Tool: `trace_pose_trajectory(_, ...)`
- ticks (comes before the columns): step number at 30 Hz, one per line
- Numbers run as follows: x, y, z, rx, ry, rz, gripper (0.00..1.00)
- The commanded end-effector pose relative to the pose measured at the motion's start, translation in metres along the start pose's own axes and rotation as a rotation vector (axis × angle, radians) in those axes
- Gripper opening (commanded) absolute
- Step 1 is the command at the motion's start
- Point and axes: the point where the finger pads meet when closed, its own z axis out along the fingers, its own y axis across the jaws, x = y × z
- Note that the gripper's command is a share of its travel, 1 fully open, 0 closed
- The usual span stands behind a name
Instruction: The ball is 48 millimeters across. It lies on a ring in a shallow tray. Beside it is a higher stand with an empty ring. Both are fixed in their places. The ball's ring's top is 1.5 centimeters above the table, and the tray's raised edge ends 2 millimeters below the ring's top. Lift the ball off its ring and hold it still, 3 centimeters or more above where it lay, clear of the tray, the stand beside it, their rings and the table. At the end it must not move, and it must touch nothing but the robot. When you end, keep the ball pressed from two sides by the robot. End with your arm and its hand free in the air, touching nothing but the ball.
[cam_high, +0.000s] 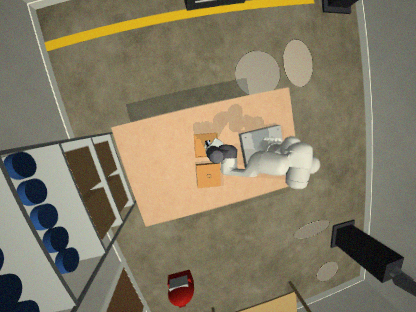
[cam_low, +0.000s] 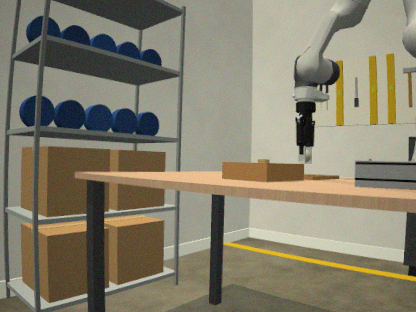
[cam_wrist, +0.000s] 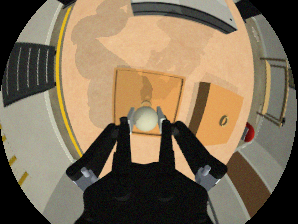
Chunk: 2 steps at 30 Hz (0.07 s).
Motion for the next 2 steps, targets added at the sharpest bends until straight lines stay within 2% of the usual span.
trace_pose_trajectory(1, 0.0011, 0.0005, 0.0002, -0.002, 0.002, -0.003, 0.0)
trace_pose_trajectory(2, 0.0011, 0.0005, 0.0002, -0.002, 0.002, -0.003, 0.0)
